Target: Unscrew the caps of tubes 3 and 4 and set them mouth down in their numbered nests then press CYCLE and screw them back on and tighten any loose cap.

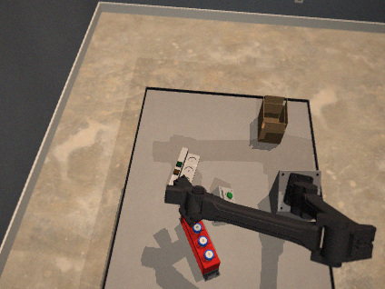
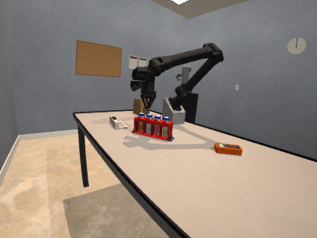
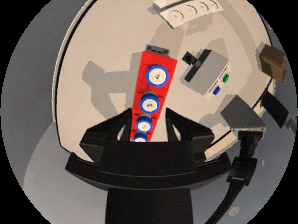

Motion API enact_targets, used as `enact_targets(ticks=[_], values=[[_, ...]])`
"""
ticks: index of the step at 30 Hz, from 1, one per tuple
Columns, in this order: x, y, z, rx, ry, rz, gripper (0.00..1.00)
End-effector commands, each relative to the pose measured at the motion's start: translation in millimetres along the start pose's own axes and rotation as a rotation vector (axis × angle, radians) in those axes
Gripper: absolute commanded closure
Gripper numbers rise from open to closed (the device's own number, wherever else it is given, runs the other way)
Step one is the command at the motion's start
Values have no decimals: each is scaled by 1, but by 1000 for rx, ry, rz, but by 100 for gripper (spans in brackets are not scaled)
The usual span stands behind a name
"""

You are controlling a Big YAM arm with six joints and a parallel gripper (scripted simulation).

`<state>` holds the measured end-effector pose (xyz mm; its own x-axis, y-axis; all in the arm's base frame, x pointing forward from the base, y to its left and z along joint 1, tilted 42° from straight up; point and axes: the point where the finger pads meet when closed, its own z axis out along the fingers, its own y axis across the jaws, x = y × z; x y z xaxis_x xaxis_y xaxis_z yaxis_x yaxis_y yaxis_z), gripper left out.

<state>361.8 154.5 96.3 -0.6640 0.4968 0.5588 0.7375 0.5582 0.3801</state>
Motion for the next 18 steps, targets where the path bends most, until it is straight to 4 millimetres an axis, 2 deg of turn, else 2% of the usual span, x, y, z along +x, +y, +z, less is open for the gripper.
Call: enact_targets(ticks=[1,3,5,13,18], values=[[16,3,1,-3,-14,231,51],[16,3,1,-3,-14,231,51],[15,3,-1,-9,-15,396,51],[12,2,-4,-18,-15,733,51],[12,0,-4,-20,-16,741,51]])
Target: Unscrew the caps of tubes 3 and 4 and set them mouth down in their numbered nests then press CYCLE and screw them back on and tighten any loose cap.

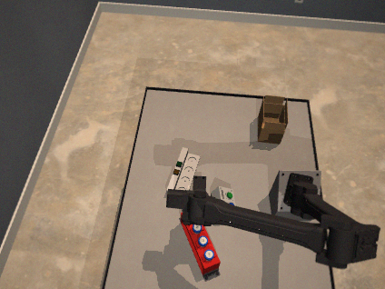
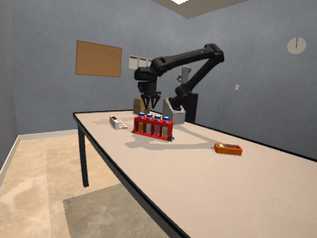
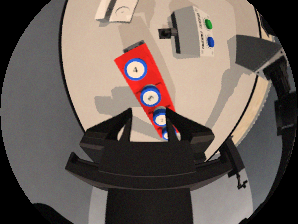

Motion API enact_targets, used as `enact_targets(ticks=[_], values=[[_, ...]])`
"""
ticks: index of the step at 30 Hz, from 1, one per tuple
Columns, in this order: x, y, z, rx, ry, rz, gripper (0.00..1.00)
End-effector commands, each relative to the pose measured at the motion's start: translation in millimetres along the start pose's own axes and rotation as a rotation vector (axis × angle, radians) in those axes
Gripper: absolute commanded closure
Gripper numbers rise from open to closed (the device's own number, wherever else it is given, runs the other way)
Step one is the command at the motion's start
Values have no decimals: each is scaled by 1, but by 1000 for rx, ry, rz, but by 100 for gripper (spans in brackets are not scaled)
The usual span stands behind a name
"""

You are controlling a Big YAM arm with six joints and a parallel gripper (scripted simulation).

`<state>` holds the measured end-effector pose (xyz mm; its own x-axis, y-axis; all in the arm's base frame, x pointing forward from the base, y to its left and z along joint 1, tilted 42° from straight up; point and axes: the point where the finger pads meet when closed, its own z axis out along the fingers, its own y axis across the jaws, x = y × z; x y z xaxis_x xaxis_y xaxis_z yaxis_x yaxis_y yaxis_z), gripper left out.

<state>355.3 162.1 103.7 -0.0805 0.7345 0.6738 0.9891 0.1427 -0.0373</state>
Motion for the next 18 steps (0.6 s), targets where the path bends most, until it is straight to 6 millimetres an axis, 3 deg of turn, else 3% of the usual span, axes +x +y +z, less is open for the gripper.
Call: enact_targets(ticks=[1,4,6,18], values=[[-2,-1,-4,-24,-7,90,51],[1,4,-5,-18,-4,79,51],[-3,-4,15,12,-9,95,51],[-3,-5,45,12,-7,95,51]])
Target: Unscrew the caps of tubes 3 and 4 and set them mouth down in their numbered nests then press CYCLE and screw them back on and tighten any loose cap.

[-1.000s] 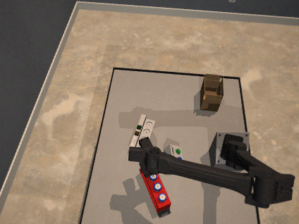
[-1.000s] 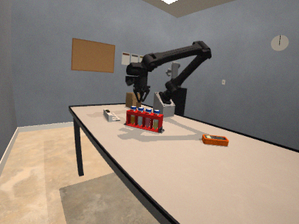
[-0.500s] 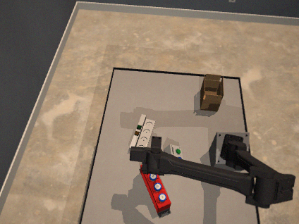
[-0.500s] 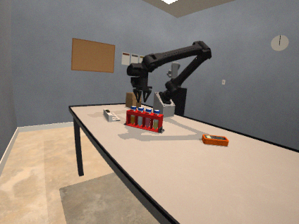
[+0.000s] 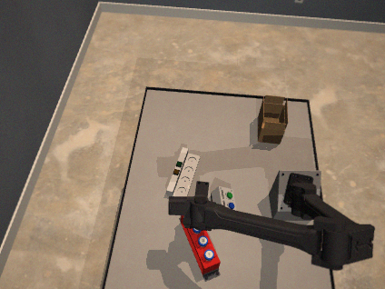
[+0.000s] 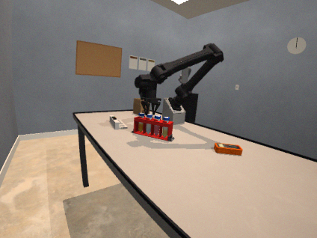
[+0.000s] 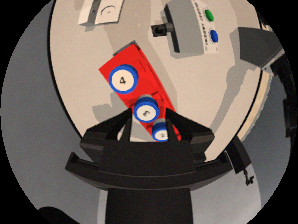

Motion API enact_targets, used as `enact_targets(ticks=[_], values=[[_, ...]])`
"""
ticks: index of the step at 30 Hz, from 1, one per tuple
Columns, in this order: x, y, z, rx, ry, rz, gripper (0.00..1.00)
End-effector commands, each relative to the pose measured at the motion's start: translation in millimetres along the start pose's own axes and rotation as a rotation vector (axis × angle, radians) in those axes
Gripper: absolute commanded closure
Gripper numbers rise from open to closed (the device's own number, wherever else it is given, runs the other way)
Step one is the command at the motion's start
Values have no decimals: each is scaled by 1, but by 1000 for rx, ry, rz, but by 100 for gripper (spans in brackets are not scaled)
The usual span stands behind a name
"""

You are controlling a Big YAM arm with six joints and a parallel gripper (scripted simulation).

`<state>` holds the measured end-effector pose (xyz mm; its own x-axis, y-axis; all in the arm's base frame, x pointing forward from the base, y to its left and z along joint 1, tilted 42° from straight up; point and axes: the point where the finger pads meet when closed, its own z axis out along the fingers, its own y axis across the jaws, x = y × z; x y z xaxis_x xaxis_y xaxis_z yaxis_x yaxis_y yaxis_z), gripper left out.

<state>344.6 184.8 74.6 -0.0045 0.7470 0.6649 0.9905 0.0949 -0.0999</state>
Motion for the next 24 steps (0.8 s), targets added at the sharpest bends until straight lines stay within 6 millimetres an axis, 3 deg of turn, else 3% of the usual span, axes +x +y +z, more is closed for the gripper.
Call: enact_targets(ticks=[1,2,4,15,24], values=[[-1,1,7,-2,-2,18,51],[-2,7,-10,-47,4,22,51],[-1,9,-11,-52,5,18,51],[6,19,-10,-49,5,1,51],[7,14,4,-22,1,0,51]])
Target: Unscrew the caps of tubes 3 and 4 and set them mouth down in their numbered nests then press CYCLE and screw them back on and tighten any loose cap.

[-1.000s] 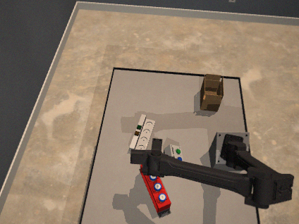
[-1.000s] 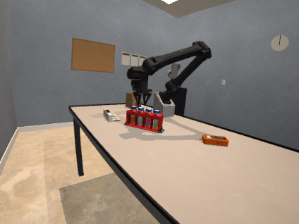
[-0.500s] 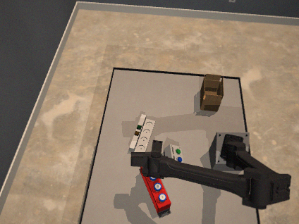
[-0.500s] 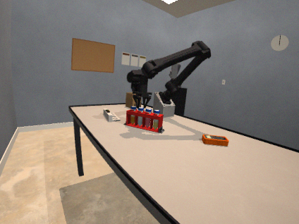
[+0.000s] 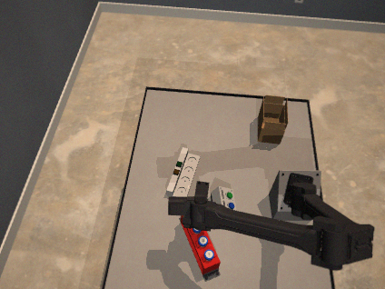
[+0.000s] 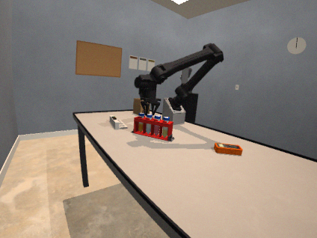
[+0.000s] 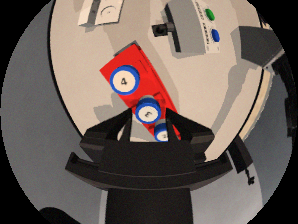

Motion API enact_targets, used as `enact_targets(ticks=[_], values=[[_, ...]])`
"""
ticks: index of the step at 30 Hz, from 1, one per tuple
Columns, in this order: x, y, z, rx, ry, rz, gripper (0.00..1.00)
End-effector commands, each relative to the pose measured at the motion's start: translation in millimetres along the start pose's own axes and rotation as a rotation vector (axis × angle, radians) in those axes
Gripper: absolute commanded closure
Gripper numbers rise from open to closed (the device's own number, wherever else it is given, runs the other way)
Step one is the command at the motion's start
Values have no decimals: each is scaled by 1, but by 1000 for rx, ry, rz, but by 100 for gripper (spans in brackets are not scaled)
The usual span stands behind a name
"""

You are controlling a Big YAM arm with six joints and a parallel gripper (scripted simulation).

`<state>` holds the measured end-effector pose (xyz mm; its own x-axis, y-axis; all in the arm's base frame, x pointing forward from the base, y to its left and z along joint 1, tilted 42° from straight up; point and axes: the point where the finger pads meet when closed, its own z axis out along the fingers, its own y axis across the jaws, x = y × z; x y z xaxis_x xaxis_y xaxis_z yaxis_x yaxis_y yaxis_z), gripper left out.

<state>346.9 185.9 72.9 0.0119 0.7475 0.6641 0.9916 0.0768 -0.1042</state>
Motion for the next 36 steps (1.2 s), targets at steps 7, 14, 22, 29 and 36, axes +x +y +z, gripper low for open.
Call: enact_targets(ticks=[7,14,22,29,36], values=[[2,3,10,3,-3,-2,51],[-1,2,11,-1,-2,4,51],[1,1,12,-3,-2,-4,51],[1,1,11,-7,-1,-6,51],[4,8,3,-21,2,-13,100]])
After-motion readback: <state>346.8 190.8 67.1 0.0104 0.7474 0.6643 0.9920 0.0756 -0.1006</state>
